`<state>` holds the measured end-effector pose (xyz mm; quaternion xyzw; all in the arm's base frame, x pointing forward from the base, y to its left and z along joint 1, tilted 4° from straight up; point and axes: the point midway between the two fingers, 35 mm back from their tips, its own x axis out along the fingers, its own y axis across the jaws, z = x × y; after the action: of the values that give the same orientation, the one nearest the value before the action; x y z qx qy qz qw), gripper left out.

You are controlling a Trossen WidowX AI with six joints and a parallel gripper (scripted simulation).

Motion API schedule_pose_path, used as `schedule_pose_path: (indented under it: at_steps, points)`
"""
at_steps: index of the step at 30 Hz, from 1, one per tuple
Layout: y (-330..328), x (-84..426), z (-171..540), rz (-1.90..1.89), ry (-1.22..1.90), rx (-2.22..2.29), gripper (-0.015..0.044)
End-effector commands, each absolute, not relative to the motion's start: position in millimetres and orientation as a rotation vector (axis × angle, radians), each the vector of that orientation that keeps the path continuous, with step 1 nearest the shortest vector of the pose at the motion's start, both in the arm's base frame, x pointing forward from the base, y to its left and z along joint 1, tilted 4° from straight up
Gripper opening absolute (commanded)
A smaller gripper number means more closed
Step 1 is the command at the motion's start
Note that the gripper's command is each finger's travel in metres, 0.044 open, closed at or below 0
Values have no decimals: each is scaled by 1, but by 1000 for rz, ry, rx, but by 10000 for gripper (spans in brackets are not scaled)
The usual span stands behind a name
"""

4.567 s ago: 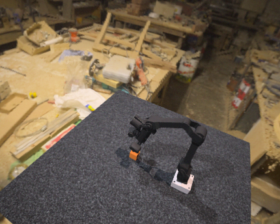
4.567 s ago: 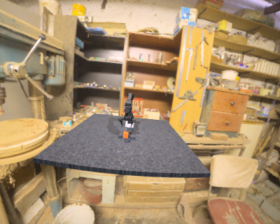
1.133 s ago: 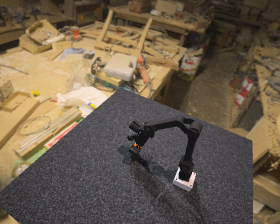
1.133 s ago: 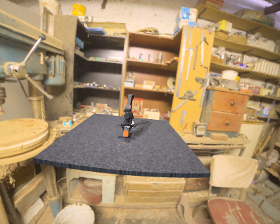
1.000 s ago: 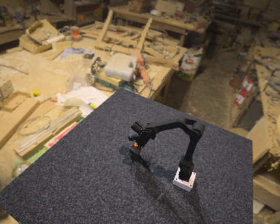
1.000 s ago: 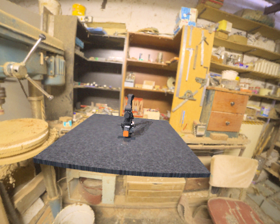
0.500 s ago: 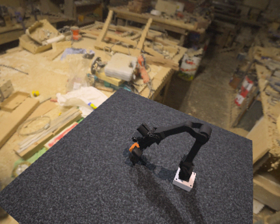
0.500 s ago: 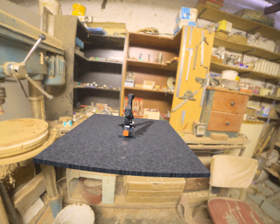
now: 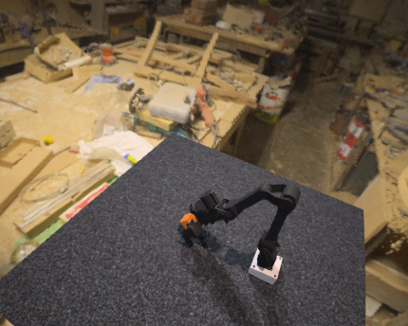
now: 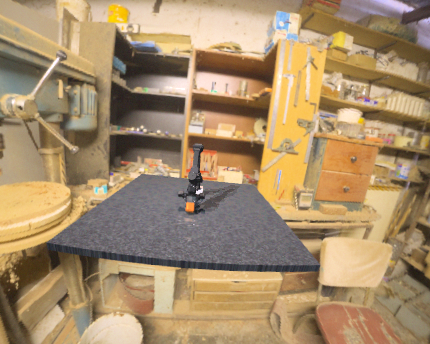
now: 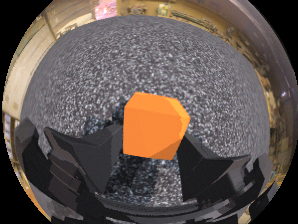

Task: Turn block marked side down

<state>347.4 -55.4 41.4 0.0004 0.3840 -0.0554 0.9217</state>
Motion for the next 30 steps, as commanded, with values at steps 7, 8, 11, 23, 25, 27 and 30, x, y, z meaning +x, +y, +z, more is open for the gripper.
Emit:
schedule_pose_path:
  at_steps: [7, 8, 11, 23, 25, 27, 30]
  points:
    - [-55, 347, 30, -107, 664, -7, 0]
    - [-55, 347, 29, -107, 650, -8, 0]
    - [-55, 345, 28, -106, 607, -11, 0]
    - [-53, 332, 31, -104, 457, -25, 0]
    - [-53, 332, 32, -104, 448, -25, 0]
    - [-53, 331, 34, -103, 430, -26, 0]
    - [-53, 331, 34, -103, 428, -26, 0]
